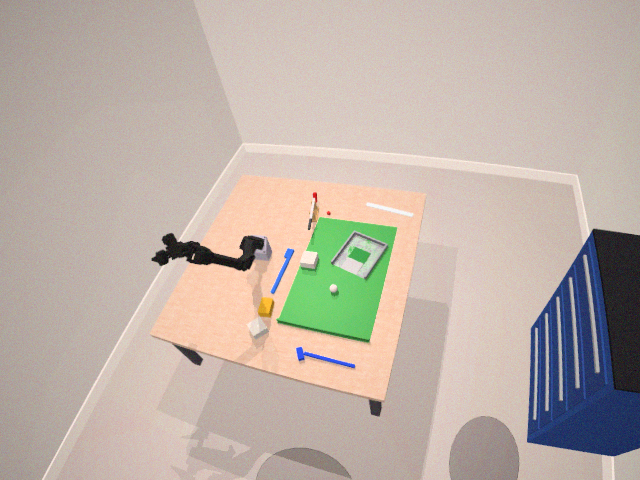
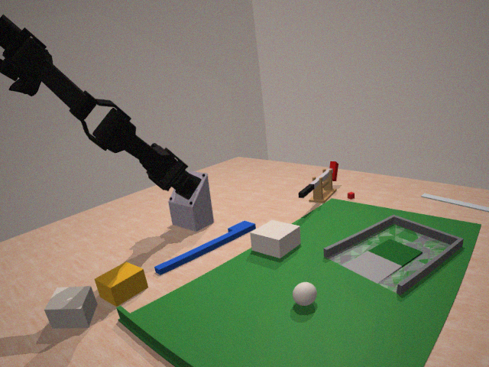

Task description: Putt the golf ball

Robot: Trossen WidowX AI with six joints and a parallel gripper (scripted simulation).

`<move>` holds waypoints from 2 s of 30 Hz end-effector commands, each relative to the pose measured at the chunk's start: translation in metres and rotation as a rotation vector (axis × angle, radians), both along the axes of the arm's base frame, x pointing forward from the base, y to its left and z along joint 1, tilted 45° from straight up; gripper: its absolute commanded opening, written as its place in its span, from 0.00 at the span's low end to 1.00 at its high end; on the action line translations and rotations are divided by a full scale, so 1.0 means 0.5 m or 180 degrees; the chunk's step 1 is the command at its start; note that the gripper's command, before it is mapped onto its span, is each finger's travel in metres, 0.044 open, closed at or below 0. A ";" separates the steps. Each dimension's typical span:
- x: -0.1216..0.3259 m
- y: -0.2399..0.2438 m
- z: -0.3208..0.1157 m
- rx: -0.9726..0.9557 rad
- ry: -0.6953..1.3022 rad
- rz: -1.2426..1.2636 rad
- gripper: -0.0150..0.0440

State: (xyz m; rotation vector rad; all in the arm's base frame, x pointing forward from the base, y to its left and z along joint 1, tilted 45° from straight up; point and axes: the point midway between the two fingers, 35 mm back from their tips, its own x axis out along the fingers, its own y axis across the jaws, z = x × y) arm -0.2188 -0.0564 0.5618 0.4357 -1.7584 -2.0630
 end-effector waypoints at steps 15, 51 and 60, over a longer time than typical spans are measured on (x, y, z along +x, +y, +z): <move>-0.169 0.245 -0.131 0.0402 -0.0581 -0.1326 1.00; 0.113 0.927 -0.695 0.1571 -0.3267 -0.3046 1.00; 0.355 0.981 -0.892 0.1607 -0.4325 -0.2754 1.00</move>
